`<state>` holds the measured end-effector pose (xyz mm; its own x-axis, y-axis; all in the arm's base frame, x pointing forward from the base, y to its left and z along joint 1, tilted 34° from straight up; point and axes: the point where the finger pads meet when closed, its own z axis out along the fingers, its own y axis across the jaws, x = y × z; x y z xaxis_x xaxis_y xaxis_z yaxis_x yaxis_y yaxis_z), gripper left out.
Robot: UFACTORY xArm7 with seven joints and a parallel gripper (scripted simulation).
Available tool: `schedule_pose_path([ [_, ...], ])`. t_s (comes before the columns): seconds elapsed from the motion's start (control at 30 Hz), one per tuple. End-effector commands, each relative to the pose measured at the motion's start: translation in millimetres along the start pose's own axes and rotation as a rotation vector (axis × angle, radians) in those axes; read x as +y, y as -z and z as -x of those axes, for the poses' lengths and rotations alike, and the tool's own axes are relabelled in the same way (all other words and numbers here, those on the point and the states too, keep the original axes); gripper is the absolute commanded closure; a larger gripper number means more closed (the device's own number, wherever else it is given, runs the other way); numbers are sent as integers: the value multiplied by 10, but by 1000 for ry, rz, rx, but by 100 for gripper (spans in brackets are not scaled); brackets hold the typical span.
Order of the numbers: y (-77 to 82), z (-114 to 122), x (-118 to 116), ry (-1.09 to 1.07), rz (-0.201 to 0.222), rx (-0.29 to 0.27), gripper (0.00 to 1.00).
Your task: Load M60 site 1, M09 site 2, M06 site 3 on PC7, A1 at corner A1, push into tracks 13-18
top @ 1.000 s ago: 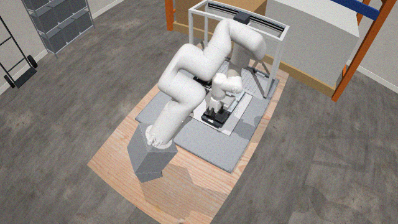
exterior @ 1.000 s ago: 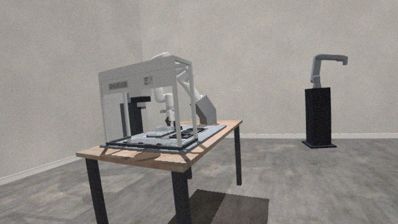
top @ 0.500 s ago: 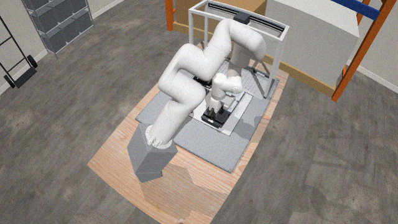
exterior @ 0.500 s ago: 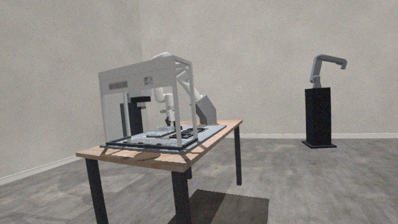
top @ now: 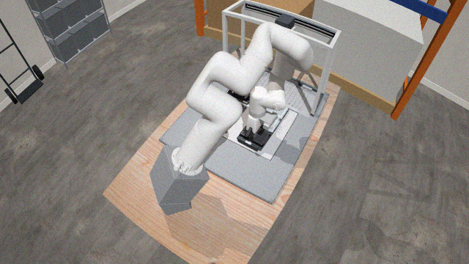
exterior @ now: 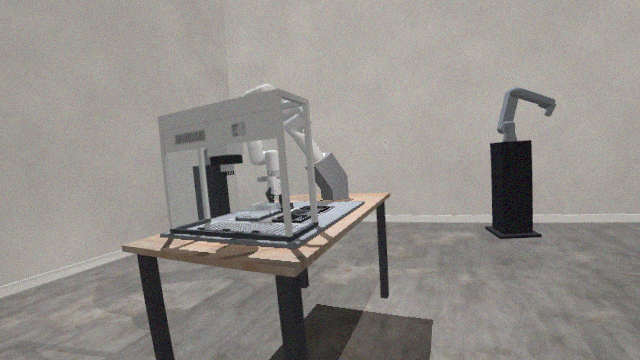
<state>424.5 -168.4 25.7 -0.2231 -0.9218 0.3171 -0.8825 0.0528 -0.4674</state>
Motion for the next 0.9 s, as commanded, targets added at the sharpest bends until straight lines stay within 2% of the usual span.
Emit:
schedule_pose_path([
  [0.0, 4, 3, -8, 0, -2, -1, 0],
  [0.23, 4, 3, -8, 0, -2, -1, 0],
  [0.87, 286, 3, -6, 0, -1, -1, 0],
])
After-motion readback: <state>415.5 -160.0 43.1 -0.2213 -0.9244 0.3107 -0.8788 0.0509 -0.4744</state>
